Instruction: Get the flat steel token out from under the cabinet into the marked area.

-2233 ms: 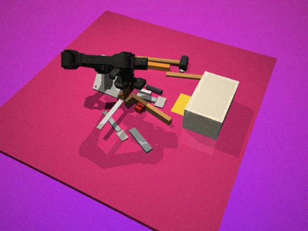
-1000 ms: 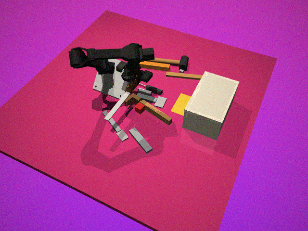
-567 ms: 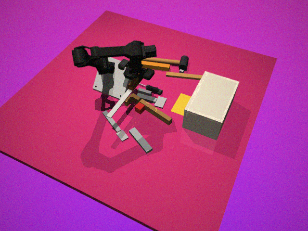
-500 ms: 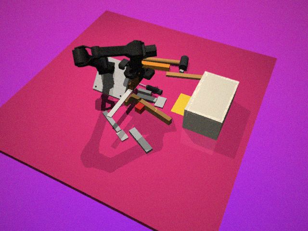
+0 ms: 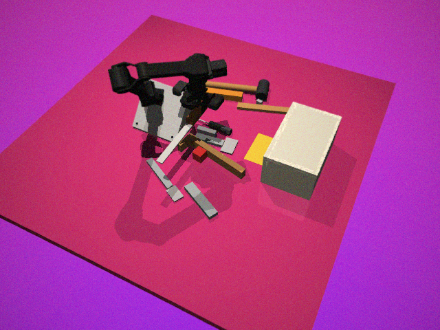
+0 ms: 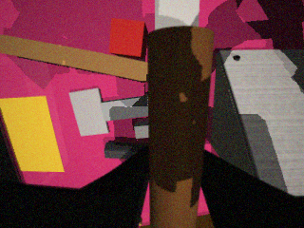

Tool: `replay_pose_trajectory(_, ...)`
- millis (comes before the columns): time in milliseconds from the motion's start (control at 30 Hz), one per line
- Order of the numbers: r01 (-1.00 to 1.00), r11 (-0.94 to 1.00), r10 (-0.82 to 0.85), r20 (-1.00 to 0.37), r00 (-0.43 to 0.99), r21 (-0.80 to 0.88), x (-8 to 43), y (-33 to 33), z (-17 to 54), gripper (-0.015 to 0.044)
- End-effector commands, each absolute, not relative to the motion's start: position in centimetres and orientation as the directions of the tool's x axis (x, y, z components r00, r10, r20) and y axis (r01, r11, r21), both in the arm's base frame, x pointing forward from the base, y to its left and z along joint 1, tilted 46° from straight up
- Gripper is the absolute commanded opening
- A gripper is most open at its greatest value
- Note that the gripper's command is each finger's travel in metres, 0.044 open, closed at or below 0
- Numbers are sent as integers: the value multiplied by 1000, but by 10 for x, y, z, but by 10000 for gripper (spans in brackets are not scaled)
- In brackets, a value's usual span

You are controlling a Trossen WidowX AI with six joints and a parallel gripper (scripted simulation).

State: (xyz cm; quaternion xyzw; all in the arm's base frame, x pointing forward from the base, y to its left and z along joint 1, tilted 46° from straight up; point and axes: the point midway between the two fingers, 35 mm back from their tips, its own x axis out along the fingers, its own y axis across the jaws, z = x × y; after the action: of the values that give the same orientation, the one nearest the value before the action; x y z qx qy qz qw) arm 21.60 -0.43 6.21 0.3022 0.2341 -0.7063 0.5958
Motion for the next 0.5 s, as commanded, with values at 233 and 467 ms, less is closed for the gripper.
replay_pose_trajectory(233,990,-142,-702,-705,-105,-6,216,-4,62,0)
replay_pose_trajectory(467,994,-100,-703,-704,-103,-47,216,-3,62,0)
